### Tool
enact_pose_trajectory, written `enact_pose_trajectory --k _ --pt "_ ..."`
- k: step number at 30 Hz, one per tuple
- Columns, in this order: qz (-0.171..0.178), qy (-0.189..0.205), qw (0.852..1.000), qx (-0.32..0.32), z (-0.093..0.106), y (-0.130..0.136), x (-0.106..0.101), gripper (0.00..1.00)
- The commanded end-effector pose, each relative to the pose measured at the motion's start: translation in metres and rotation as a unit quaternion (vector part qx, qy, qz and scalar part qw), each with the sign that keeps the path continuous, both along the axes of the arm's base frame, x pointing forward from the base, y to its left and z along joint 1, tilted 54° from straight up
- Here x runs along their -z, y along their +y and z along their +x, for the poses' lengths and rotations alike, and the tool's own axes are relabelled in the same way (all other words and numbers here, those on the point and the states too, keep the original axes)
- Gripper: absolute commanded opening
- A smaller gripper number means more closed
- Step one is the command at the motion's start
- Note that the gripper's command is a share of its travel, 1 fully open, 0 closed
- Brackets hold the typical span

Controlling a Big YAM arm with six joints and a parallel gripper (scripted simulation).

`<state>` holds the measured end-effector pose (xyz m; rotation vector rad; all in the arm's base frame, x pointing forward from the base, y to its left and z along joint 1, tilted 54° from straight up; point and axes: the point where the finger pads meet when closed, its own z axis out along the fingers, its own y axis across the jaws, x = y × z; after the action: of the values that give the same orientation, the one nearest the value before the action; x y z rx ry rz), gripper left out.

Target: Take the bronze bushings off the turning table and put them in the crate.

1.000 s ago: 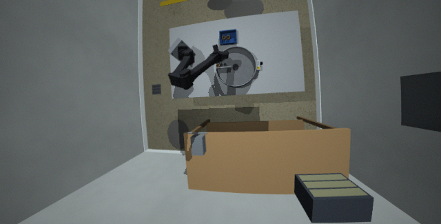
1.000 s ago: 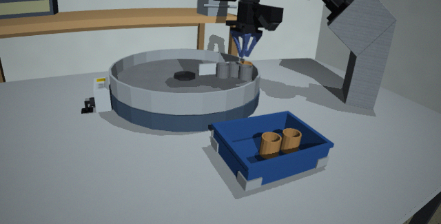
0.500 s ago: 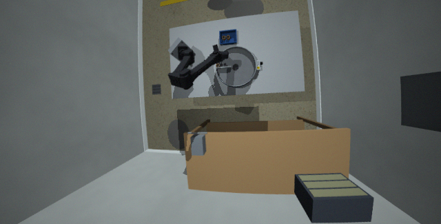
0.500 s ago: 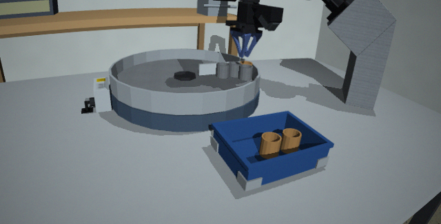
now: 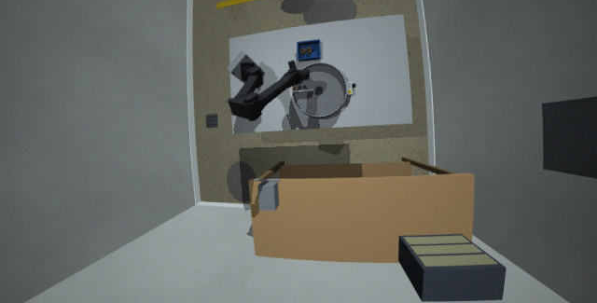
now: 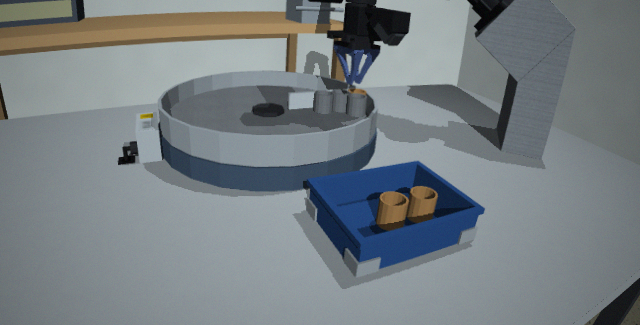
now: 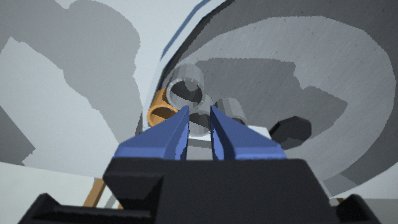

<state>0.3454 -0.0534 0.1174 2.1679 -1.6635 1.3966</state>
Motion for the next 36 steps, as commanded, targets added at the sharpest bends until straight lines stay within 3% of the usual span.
enact_pose_trajectory --k 1,7,9,36 --pt "-0.005 0.008 1.0 -0.001 0.005 -0.008 0.01 0.19" --pt "-0.005 0.006 1.0 -0.007 0.013 -0.01 0.017 0.19" --pt "-0.003 -0.01 1.0 -0.012 0.016 -0.006 0.005 0.19" --pt "-0.004 -0.007 1.0 -0.008 0.017 -0.009 0.006 0.19"
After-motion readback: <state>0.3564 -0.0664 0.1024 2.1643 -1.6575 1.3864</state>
